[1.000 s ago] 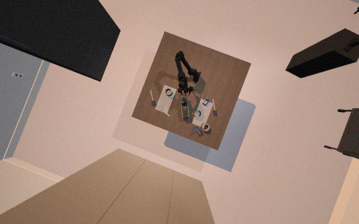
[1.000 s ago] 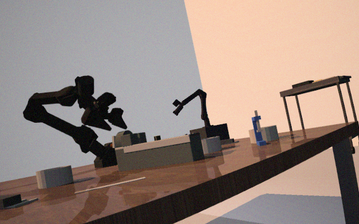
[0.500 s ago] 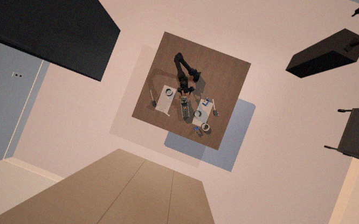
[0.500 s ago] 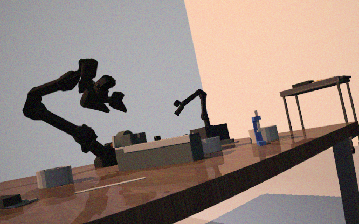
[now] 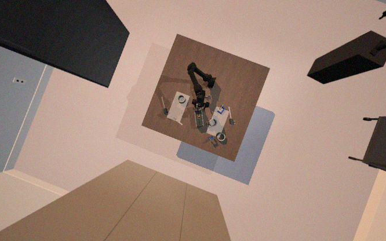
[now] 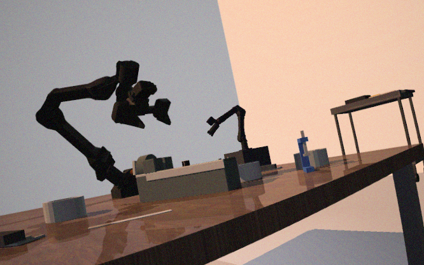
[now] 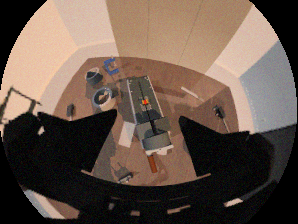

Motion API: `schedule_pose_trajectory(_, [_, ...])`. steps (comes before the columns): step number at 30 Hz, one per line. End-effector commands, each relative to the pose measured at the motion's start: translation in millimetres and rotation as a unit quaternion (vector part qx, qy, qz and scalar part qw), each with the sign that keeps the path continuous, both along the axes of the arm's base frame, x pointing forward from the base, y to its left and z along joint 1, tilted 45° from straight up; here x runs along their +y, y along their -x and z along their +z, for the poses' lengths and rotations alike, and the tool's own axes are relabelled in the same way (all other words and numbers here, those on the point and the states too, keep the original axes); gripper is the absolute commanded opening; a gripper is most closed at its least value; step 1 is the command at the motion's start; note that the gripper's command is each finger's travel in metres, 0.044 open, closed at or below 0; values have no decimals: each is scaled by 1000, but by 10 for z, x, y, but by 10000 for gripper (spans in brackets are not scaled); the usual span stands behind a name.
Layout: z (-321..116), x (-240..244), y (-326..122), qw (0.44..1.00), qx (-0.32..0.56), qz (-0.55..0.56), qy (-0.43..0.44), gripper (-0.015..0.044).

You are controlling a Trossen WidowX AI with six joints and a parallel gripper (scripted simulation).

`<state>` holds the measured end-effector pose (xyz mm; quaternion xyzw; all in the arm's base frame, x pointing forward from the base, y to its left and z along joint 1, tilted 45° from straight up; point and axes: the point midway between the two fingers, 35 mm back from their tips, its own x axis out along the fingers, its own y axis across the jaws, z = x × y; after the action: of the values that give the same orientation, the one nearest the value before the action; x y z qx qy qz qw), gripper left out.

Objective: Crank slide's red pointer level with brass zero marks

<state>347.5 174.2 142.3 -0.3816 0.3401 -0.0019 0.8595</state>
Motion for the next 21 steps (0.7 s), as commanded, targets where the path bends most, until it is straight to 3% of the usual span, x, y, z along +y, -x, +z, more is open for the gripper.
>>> schedule_pose_trajectory(1, [-55,92,-150,999,-28,-28,-14,440])
schedule_pose_trajectory(9, [-193,209,-350,995,-66,-67,-34,440])
schedule_pose_trajectory(21, [-507,-97,-425,995,-67,-67,-34,440])
